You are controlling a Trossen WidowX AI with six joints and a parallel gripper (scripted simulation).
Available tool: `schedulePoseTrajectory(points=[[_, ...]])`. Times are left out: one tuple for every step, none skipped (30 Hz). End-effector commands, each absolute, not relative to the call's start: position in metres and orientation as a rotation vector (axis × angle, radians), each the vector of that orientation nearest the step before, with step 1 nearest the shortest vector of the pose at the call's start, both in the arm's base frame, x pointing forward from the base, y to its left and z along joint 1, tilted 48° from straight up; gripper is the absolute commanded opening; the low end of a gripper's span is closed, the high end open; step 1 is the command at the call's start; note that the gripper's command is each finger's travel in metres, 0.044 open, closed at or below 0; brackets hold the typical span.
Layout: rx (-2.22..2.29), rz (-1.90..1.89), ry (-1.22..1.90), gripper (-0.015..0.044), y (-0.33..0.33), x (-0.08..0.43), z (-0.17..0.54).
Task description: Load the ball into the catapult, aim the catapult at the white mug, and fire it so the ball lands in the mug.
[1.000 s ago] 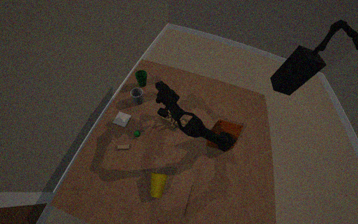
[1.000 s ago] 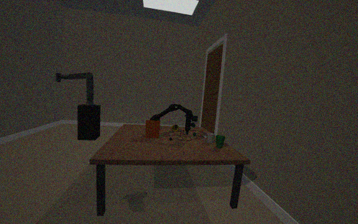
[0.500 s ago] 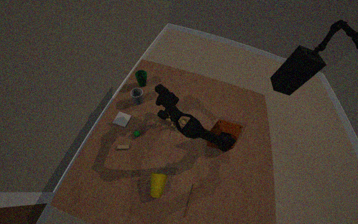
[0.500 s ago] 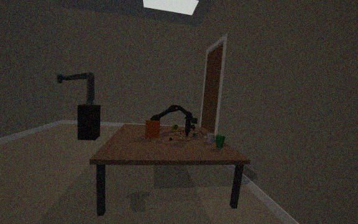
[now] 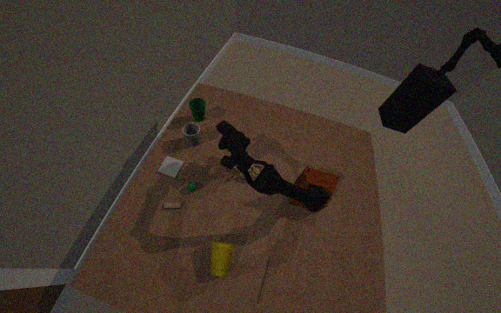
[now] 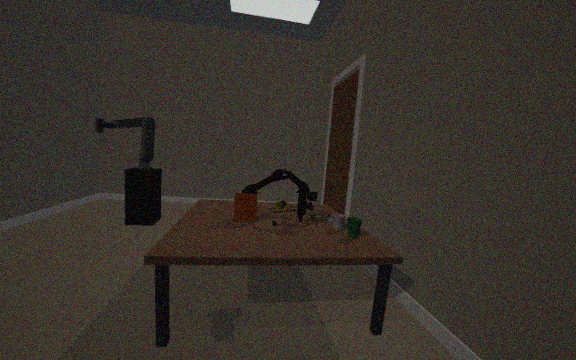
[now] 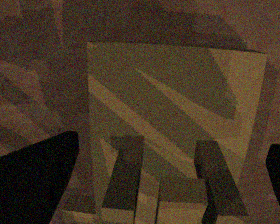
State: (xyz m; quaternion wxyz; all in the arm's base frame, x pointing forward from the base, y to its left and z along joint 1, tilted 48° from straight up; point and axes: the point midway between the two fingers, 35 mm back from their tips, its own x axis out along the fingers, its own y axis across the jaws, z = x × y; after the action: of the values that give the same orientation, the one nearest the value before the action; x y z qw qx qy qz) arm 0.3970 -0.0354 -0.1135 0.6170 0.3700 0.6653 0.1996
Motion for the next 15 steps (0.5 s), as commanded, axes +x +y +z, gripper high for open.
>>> schedulePoseTrajectory(points=[[0.852, 0.459, 1.531, 0.0335, -0.0358, 0.3973, -0.1132], [0.852, 0.459, 1.531, 0.0309, -0.0358, 0.3973, -0.1132], [0.852, 0.459, 1.531, 0.0282, -0.0358, 0.3973, -0.1132], [0.852, 0.459, 1.531, 0.0256, -0.0358, 0.3973, -0.1132], [0.852, 0.459, 1.531, 0.023, -0.0358, 0.3973, -0.1132], [0.852, 0.459, 1.531, 0.0204, -0.0358, 0.3973, -0.1132], [0.852, 0.459, 1.531, 0.0177, -0.0358, 0.3973, -0.1132], [0.852, 0.459, 1.531, 0.0151, -0.0358, 0.3973, -0.1132], [0.852, 0.459, 1.531, 0.0125, -0.0358, 0.3973, -0.1132], [0.852, 0.459, 1.531, 0.0118, -0.0358, 0.3973, -0.1132], [0.852, 0.459, 1.531, 0.0112, -0.0358, 0.3973, -0.1132], [0.852, 0.459, 1.531, 0.0105, -0.0358, 0.3973, -0.1132], [0.852, 0.459, 1.531, 0.0098, -0.0358, 0.3973, -0.1132], [0.852, 0.459, 1.531, 0.0092, -0.0358, 0.3973, -0.1132], [0.852, 0.459, 1.531, 0.0065, -0.0379, 0.3974, -0.1114]])
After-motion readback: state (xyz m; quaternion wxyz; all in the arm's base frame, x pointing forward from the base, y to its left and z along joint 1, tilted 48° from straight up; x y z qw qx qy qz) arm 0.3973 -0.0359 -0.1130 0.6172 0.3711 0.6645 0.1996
